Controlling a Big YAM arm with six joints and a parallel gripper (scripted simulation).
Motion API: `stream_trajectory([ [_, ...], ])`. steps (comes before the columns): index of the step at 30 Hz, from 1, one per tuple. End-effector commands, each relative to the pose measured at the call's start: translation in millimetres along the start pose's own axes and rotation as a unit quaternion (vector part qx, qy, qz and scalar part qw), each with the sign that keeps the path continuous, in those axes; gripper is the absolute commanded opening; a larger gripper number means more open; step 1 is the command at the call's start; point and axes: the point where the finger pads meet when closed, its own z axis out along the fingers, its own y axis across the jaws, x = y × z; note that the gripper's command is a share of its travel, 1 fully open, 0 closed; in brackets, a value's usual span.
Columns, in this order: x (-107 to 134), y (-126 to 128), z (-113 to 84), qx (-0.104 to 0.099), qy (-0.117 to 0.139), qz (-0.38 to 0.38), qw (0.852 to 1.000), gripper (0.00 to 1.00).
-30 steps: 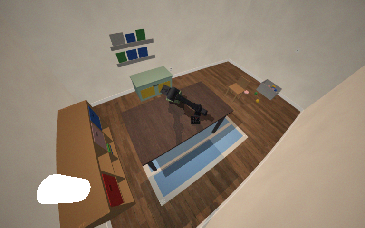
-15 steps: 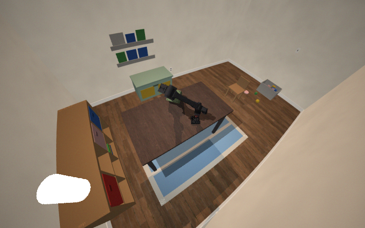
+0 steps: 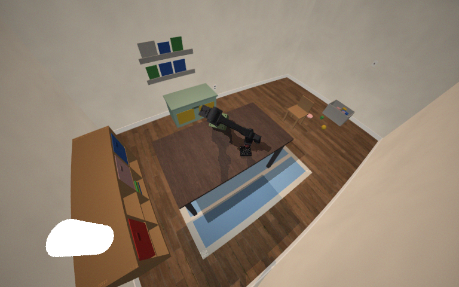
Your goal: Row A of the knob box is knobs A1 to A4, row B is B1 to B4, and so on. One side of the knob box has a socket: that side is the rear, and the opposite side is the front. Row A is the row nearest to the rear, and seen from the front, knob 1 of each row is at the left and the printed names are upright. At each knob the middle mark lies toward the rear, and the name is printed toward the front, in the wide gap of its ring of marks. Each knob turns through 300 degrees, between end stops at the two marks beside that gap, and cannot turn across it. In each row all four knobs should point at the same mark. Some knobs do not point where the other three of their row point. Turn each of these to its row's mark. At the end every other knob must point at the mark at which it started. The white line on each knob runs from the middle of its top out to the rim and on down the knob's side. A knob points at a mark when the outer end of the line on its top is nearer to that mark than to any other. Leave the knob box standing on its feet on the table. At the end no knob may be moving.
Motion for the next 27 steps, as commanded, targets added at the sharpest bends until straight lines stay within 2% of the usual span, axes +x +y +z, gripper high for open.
stream_trajectory([
  [1, -22.1, -7.8, -12.3, 0.006, -0.019, 0.013, 1.000, 0.18],
  [6, -19.6, -24.2, -12.8, 0.006, -0.016, 0.093, 0.996, 0.18],
  [9, -19.8, -24.4, -12.5, 0.006, -0.015, 0.101, 0.995, 0.18],
  [10, -20.0, -22.7, -9.1, 0.004, -0.010, 0.125, 0.992, 0.18],
  [19, -23.5, -32.0, -14.5, 0.003, -0.014, 0.210, 0.978, 0.18],
  [24, -25.1, -36.4, -16.9, 0.002, -0.016, 0.254, 0.967, 0.18],
  [26, -25.1, -36.4, -16.9, 0.002, -0.016, 0.254, 0.967, 0.18],
  [27, -25.6, -36.7, -15.7, 0.002, -0.013, 0.276, 0.961, 0.18],
])
